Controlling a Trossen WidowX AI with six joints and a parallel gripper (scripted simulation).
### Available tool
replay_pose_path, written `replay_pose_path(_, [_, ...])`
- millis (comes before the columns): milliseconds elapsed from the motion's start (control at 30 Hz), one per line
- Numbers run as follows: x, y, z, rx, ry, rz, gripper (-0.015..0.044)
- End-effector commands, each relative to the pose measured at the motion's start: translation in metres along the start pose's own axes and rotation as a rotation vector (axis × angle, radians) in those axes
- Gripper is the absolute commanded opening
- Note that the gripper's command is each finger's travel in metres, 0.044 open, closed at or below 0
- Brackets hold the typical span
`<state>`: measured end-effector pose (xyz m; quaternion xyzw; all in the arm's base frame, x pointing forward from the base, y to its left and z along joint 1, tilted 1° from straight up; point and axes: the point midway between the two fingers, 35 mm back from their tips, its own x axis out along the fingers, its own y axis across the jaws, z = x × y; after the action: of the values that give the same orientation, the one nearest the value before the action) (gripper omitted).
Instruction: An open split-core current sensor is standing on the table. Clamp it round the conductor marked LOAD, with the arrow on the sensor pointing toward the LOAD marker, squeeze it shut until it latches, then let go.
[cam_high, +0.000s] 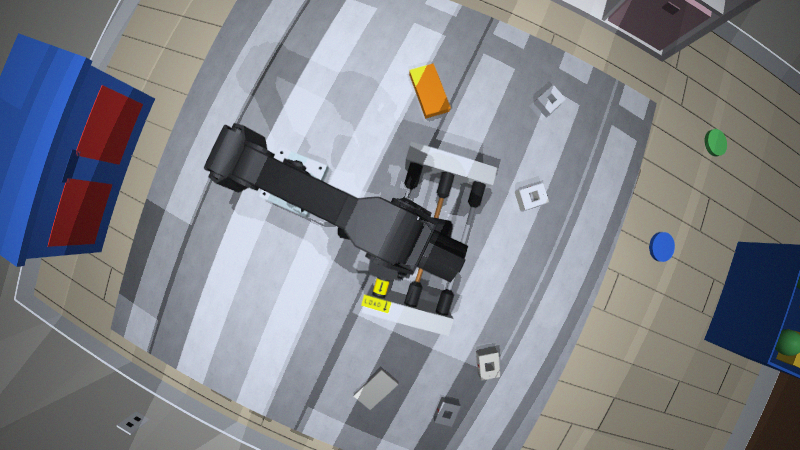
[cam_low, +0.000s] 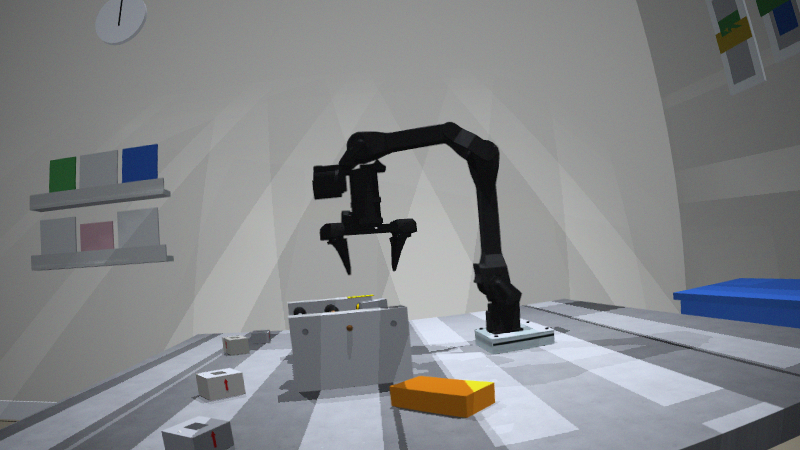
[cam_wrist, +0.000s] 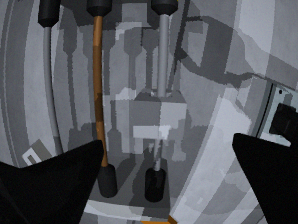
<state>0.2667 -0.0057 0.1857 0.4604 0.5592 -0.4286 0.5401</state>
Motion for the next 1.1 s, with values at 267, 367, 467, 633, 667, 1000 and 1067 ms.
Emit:
replay_pose_path(267, [0.008, -0.05, 0.039, -0.701, 0.156, 0.257, 0.044])
replay_pose_path(367, [0.009, -0.061, 0.045, -0.886, 0.131, 0.365, 0.044])
replay_pose_path(467, [0.009, -0.068, 0.049, -0.964, 0.104, 0.434, 0.044])
replay_pose_path(633, [0.01, -0.078, 0.054, -1.105, 0.032, 0.534, 0.044])
replay_pose_path(667, [0.01, -0.08, 0.055, -1.137, 0.014, 0.551, 0.044])
replay_pose_path(1000, [0.009, -0.096, 0.063, -1.429, -0.225, 0.691, 0.044])
replay_pose_path(1067, [0.009, -0.099, 0.064, -1.489, -0.283, 0.706, 0.044])
